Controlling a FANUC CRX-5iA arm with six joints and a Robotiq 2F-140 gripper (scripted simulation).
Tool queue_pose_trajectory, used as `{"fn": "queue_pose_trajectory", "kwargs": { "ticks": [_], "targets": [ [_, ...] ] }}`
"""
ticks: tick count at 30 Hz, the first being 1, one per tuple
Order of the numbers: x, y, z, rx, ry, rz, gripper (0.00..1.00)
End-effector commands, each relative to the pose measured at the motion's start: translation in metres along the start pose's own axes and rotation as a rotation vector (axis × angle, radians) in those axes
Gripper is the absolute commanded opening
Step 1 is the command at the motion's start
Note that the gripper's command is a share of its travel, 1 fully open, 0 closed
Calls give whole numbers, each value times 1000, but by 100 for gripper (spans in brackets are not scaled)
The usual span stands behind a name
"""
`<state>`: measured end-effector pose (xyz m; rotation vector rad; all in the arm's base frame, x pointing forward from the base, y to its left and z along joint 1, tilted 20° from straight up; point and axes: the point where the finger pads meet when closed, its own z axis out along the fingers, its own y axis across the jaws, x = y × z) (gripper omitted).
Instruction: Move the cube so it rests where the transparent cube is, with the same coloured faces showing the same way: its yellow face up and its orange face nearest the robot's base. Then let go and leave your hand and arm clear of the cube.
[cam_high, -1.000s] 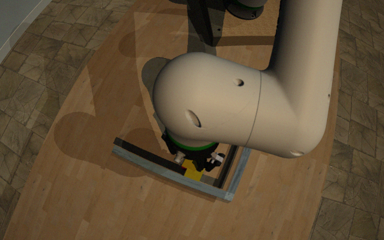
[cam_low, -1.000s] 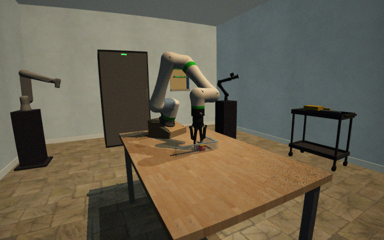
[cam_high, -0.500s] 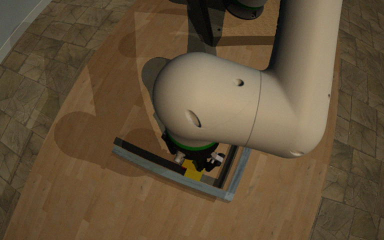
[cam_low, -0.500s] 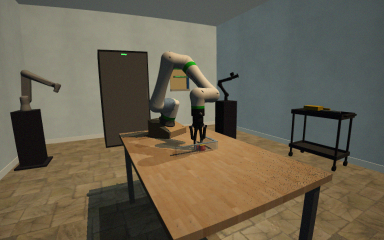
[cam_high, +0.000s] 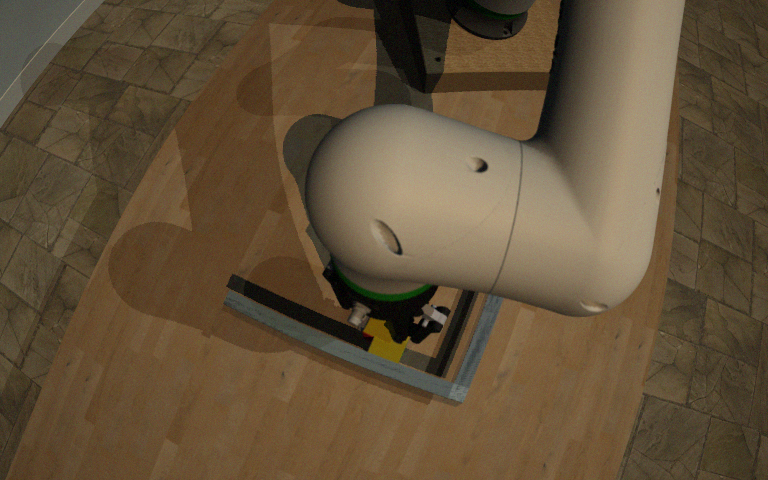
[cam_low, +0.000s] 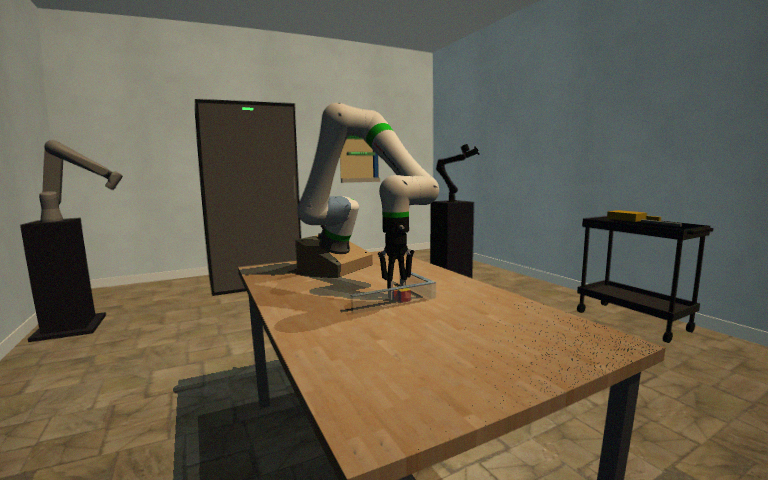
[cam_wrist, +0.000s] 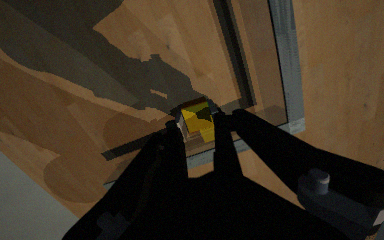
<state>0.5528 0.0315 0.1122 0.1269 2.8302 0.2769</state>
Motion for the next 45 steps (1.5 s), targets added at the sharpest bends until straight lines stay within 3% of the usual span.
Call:
{"fn": "queue_pose_trajectory", "kwargs": {
  "ticks": [1,25,34,45],
  "targets": [
    [0,0,0,0,0,0,0],
    [0,0,-3,0,0,0,0],
    [0,0,-25,0,0,0,0],
    [0,0,-66,0,0,0,0]
  ]
}}
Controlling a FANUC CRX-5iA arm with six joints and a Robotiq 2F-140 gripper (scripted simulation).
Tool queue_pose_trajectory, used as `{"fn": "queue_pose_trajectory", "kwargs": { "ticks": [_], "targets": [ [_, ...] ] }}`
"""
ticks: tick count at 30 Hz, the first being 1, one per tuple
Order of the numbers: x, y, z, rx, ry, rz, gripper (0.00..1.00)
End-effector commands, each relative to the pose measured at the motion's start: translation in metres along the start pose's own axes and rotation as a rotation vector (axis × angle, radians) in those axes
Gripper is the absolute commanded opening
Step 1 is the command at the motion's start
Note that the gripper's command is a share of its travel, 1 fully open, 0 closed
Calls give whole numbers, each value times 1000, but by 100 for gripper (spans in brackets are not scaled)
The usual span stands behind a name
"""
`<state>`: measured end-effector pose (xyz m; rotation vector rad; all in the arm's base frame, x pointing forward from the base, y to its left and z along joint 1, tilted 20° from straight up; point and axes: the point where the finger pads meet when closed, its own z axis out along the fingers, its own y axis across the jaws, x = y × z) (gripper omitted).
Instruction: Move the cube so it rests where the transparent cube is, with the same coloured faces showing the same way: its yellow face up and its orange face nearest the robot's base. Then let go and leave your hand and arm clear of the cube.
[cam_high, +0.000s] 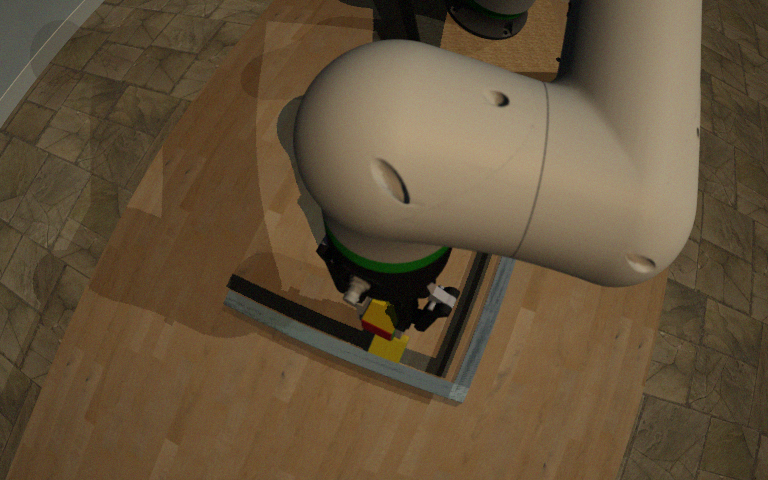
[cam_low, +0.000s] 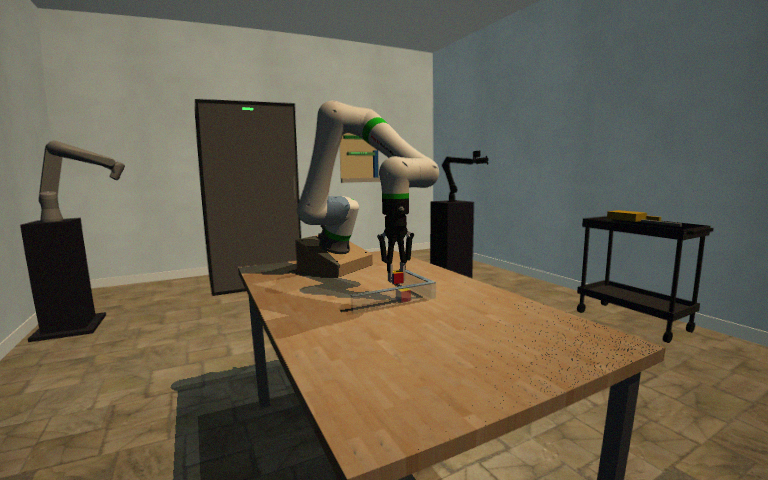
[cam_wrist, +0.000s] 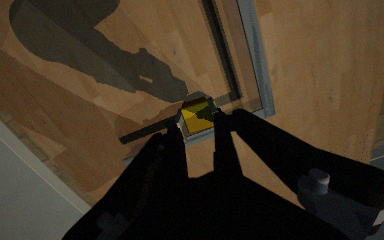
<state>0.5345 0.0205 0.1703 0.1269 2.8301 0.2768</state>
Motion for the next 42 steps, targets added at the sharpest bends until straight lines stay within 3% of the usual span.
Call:
{"fn": "queue_pose_trajectory", "kwargs": {
  "ticks": [1,24,33,42],
  "targets": [
    [0,0,-6,0,0,0,0],
    [0,0,-10,0,0,0,0],
    [-18,16,-10,0,0,-87,0],
    [-19,17,-10,0,0,-90,0]
  ]
}}
